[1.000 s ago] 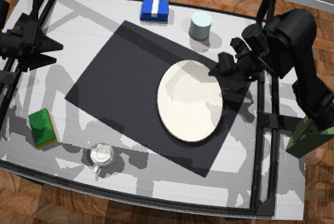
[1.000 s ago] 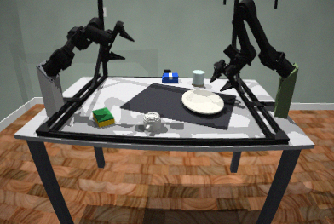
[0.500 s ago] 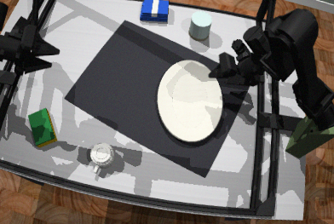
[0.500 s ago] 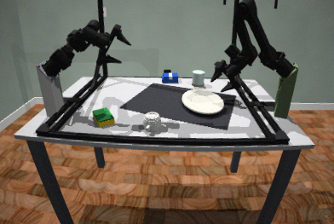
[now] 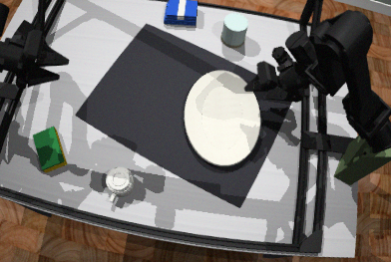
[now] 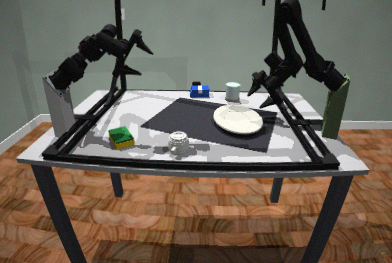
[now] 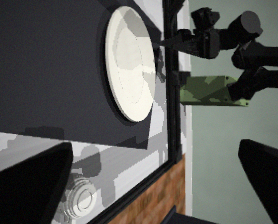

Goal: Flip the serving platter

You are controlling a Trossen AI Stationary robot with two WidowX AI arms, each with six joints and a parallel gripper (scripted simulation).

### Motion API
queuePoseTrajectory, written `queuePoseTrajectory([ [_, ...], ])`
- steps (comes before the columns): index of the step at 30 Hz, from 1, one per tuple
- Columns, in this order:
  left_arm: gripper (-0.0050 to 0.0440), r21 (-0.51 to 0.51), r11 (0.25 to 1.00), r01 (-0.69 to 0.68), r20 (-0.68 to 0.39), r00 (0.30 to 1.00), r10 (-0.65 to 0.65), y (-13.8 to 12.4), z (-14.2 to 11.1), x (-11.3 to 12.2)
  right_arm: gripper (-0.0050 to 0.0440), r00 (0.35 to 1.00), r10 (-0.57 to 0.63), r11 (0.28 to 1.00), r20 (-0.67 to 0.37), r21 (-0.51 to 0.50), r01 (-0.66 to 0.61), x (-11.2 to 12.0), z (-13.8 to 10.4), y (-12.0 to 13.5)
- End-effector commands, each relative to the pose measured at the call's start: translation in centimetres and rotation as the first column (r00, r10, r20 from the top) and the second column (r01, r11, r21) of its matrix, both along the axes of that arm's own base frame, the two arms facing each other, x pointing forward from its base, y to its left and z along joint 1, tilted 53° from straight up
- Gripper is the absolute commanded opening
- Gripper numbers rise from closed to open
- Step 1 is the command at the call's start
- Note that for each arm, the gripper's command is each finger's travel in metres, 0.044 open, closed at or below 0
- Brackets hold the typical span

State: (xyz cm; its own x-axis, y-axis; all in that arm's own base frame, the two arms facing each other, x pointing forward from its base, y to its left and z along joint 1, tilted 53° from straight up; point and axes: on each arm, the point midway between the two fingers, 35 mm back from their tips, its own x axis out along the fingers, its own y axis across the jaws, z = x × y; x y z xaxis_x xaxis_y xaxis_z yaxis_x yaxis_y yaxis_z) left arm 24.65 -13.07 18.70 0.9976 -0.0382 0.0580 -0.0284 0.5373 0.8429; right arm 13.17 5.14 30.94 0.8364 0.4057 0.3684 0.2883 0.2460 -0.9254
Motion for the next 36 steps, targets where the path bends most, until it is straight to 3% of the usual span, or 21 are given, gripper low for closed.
queuePoseTrajectory([
  [1, 0.0440, 0.006, 1.000, -0.005, 0.003, 1.000, 0.005, 0.09, 0.05, -0.06, 0.0440, 1.000, 0.000, 1.000, -0.008, -0.003, -0.001, 0.01, -0.28, -0.01],
  [36, 0.0440, 0.043, 0.999, -0.011, 0.006, 1.000, 0.011, 0.26, -0.15, -0.28, 0.0440, 1.000, -0.014, 1.000, -0.021, -0.020, 0.013, 0.05, -0.98, 0.06],
])
